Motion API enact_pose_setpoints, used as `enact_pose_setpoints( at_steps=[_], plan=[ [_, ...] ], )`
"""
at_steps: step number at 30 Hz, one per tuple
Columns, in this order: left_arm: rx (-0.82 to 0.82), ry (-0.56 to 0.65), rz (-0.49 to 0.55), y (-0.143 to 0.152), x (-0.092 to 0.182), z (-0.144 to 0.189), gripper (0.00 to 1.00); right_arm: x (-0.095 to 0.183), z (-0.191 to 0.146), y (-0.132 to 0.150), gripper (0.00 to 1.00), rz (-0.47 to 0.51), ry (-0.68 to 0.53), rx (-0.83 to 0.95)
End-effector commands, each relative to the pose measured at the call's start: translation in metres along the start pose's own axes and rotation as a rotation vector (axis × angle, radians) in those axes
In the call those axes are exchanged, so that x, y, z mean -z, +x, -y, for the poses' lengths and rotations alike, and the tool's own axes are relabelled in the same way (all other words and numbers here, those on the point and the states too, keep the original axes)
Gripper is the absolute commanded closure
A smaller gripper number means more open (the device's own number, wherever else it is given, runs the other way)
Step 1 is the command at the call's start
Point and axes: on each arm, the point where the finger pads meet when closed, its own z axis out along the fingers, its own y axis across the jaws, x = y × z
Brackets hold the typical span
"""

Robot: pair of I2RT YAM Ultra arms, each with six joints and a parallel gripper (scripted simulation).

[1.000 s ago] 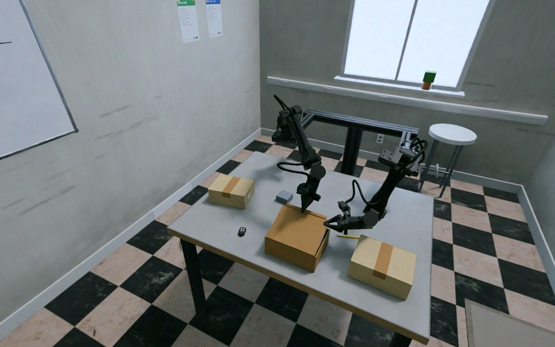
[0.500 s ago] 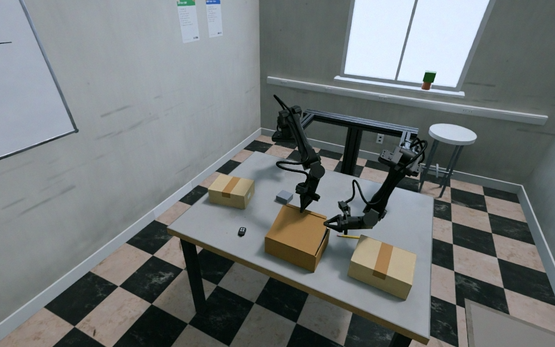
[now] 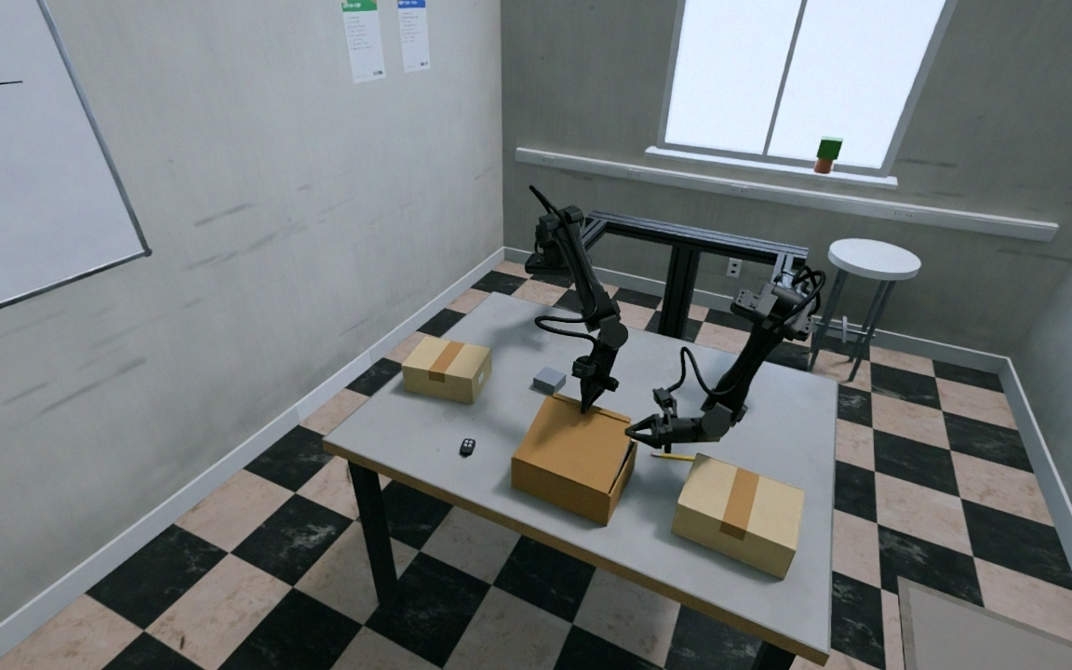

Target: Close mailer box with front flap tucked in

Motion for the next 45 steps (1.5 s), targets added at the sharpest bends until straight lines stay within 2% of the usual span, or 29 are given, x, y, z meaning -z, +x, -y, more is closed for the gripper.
enact_pose_setpoints(
  at_steps=[1,2,4,5,8,9,11,15,17,19,20,25,45],
  plan=[
    [0.143,0.058,0.104,-0.033,-0.004,0.033,0.99,-0.003,-0.013,0.016,0.99,0.003,-0.015,0.018],
    [0.143,0.058,0.104,-0.033,-0.004,0.033,0.99,-0.005,-0.009,0.025,0.99,-0.012,-0.012,0.030],
    [0.143,0.058,0.104,-0.033,-0.004,0.033,0.99,-0.008,-0.010,0.016,0.99,0.006,-0.010,0.010],
    [0.143,0.058,0.104,-0.033,-0.004,0.033,0.99,-0.009,-0.007,0.024,0.99,-0.007,-0.008,0.020],
    [0.143,0.058,0.104,-0.033,-0.004,0.033,0.99,-0.011,-0.004,0.024,0.99,-0.009,-0.002,0.019],
    [0.143,0.058,0.104,-0.033,-0.004,0.033,0.99,-0.007,-0.008,0.007,0.99,0.021,-0.012,-0.007],
    [0.143,0.058,0.104,-0.033,-0.004,0.033,0.99,-0.016,0.001,0.031,0.99,-0.015,0.002,0.017],
    [0.143,0.058,0.104,-0.033,-0.004,0.033,0.99,-0.016,-0.004,0.029,0.99,-0.003,-0.003,0.012],
    [0.143,0.058,0.104,-0.033,-0.004,0.033,0.99,-0.019,0.001,0.040,0.99,-0.017,0.003,0.020],
    [0.141,0.057,0.104,-0.033,-0.005,0.032,0.99,-0.019,-0.003,0.030,0.99,0.005,0.000,0.003],
    [0.125,0.047,0.100,-0.028,-0.006,0.026,0.99,-0.022,0.003,0.042,0.99,-0.019,0.006,0.020],
    [0.123,0.046,0.100,-0.027,-0.007,0.025,0.99,-0.021,-0.003,0.033,0.99,-0.003,-0.002,0.009],
    [0.122,0.046,0.100,-0.028,-0.007,0.026,0.99,-0.025,0.002,0.050,0.99,-0.039,0.009,0.028]
  ],
)
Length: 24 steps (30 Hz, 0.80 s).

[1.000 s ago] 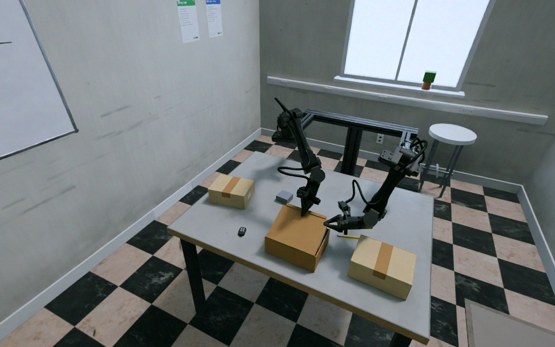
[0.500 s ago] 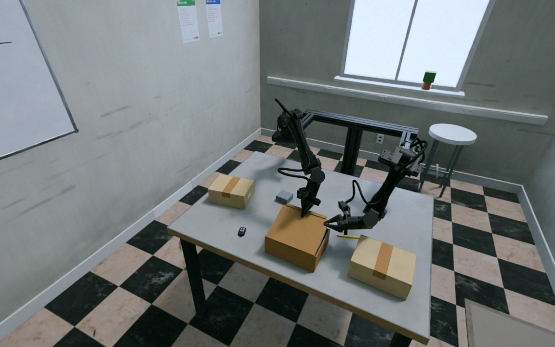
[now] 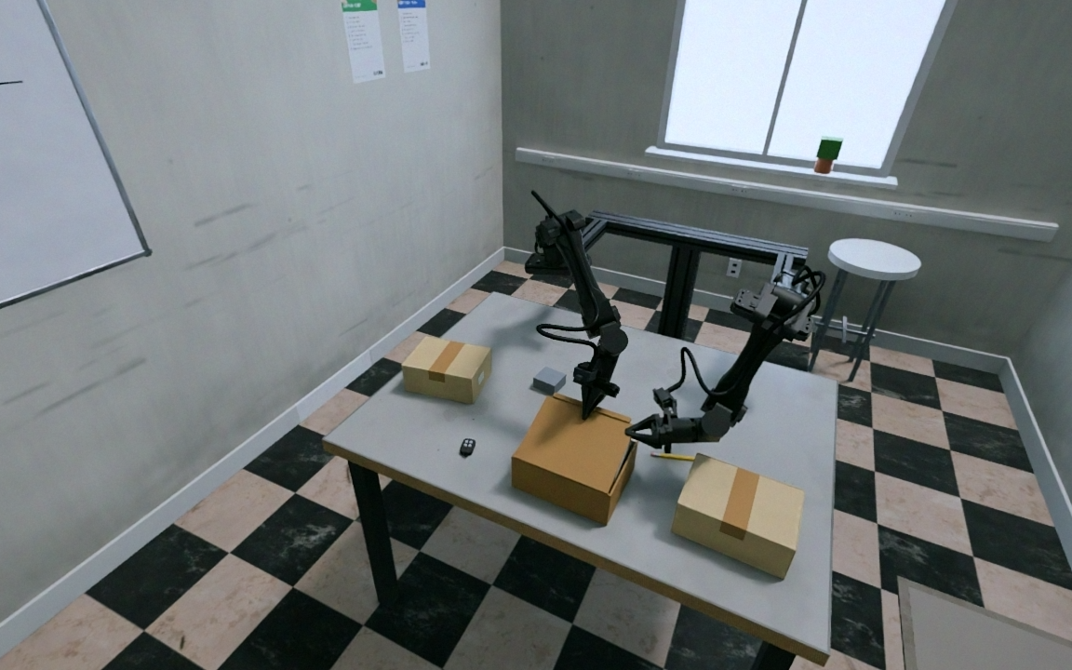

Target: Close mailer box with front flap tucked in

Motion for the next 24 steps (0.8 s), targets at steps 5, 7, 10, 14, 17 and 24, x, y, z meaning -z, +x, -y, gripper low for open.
enact_pose_setpoints(
  at_steps=[5,7,10,14,17,24],
  plan=[
    [0.124,0.046,0.098,-0.027,-0.007,0.025,0.99,-0.013,0.004,0.034,0.99,-0.055,0.015,0.038],
    [0.124,0.046,0.098,-0.027,-0.007,0.025,0.99,-0.013,0.005,0.036,0.99,-0.058,0.016,0.040],
    [0.124,0.046,0.098,-0.027,-0.007,0.025,0.99,-0.014,0.003,0.030,0.99,-0.048,0.015,0.030],
    [0.123,0.045,0.098,-0.027,-0.007,0.024,0.99,-0.015,0.003,0.027,0.99,-0.044,0.015,0.024],
    [0.118,0.043,0.097,-0.026,-0.007,0.021,0.99,-0.013,0.000,0.028,0.99,-0.044,0.010,0.027],
    [0.118,0.043,0.097,-0.026,-0.007,0.021,0.99,-0.014,0.001,0.029,0.99,-0.046,0.011,0.028]
  ],
)
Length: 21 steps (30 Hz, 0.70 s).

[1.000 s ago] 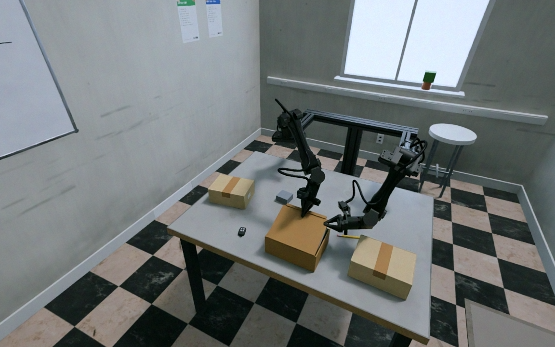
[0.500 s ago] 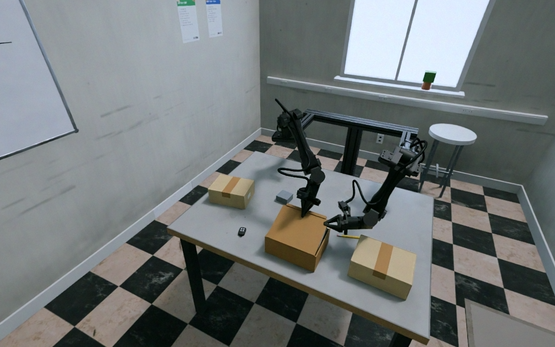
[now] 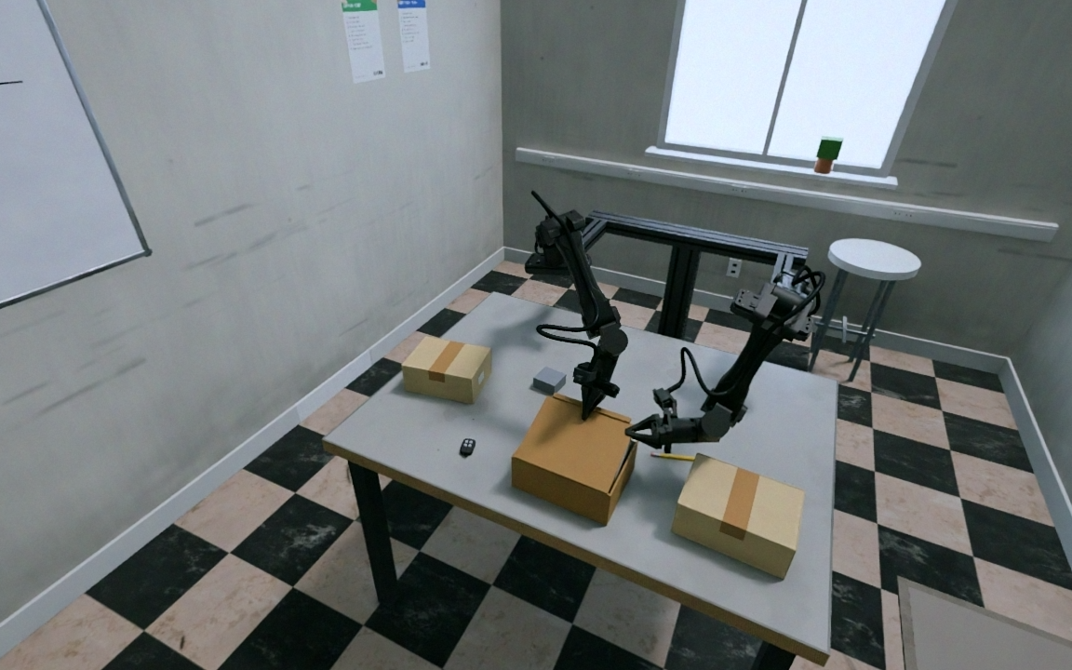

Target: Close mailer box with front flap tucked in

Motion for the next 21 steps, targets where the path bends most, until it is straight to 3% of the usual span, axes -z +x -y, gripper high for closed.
enact_pose_setpoints(
  at_steps=[1,21],
  plan=[
    [0.121,0.041,0.097,-0.0257,-0.0067,0.0204,0.99,-0.0135,0.0008,0.0278,0.99,-0.046,0.011,0.029],
    [0.120,0.042,0.097,-0.0257,-0.0067,0.0205,0.99,-0.0158,0.0028,0.0306,0.99,-0.052,0.014,0.030]
  ],
)
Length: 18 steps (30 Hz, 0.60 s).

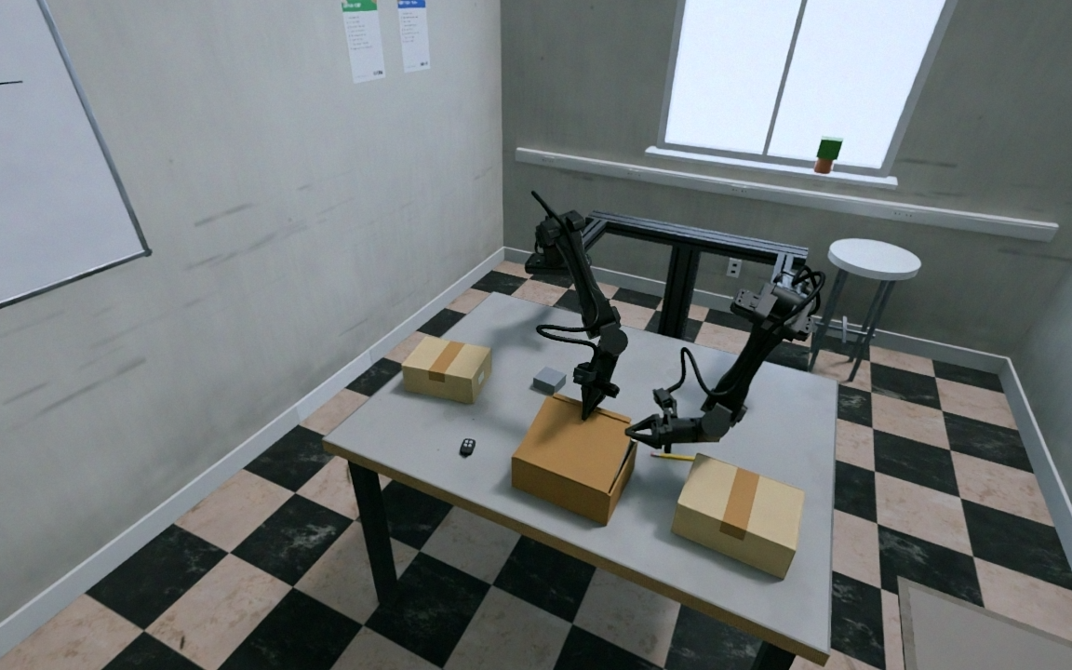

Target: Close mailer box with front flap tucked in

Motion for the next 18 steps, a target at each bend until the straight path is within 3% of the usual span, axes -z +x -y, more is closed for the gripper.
enact_pose_setpoints(
  at_steps=[1,3,5,7,11,13,18],
  plan=[
    [0.121,0.041,0.097,-0.026,-0.007,0.020,0.99,-0.016,0.003,0.031,0.99,-0.055,0.015,0.033],
    [0.121,0.041,0.097,-0.026,-0.007,0.020,0.99,-0.016,0.003,0.031,0.99,-0.055,0.015,0.033],
    [0.054,0.001,0.082,-0.014,-0.005,0.015,0.99,-0.015,0.007,0.050,0.99,-0.080,0.024,0.073],
    [0.039,-0.002,0.087,-0.021,-0.005,0.022,0.99,-0.017,0.006,0.040,0.99,-0.059,0.028,0.057],
    [0.005,-0.024,0.086,-0.016,-0.007,0.021,0.99,-0.019,0.005,0.054,0.99,-0.068,0.016,0.060],
    [-0.002,-0.027,0.091,-0.019,-0.008,0.025,0.99,-0.020,-0.001,0.042,0.99,-0.046,0.007,0.042],
    [0.007,-0.021,0.095,-0.022,-0.008,0.036,0.99,-0.023,0.005,0.060,0.99,-0.078,0.018,0.069]
  ],
)
